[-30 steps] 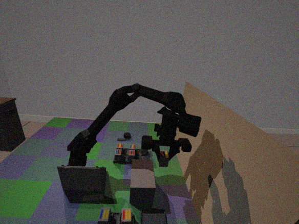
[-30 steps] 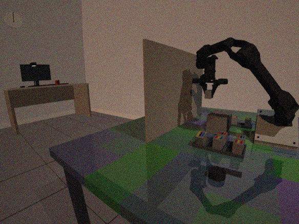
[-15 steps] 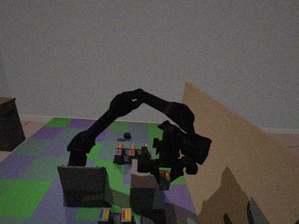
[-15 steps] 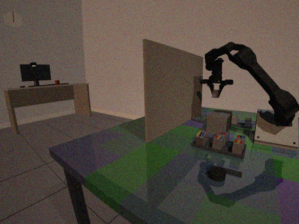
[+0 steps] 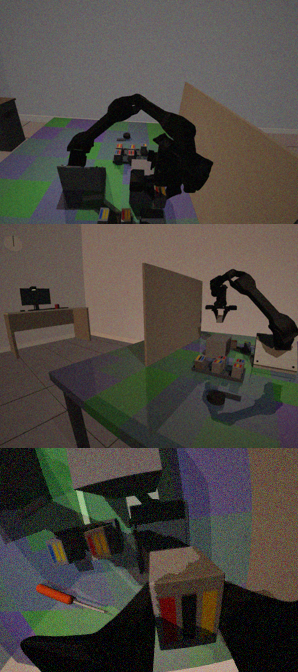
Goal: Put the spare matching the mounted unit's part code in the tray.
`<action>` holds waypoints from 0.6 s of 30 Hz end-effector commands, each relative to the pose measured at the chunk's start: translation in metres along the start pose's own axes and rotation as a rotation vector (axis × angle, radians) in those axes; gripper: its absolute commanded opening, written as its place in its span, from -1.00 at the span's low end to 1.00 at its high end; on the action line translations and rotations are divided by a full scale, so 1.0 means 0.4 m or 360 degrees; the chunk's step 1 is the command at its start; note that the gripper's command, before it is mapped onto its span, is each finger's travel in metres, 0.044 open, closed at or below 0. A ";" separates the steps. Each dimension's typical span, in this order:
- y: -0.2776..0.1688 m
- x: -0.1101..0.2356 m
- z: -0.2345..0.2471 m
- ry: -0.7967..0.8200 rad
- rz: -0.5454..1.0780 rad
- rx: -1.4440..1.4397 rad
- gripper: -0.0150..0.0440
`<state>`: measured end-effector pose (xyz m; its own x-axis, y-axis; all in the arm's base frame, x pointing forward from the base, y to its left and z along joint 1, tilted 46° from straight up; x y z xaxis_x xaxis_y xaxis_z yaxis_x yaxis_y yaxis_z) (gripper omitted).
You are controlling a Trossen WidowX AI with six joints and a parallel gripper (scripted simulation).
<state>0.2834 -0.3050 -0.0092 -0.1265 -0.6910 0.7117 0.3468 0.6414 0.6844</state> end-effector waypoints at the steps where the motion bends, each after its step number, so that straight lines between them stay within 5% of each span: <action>1: -0.004 -0.005 -0.004 -0.0005 0.0009 0.0015 -0.49; 18: -0.007 -0.042 -0.012 -0.0006 0.0011 0.0015 -0.49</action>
<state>0.2886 -0.2986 -0.0208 -0.1245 -0.6828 0.7199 0.3322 0.6550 0.6787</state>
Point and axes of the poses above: the point midway between the two fingers, 35 mm back from their tips, its own x axis back along the fingers, its own z axis across the jaws, y = z × x, the point moved 7 cm from there along x, back along the fingers, and after that the axes turned 12 degrees about -x, right-handed, at the moved point
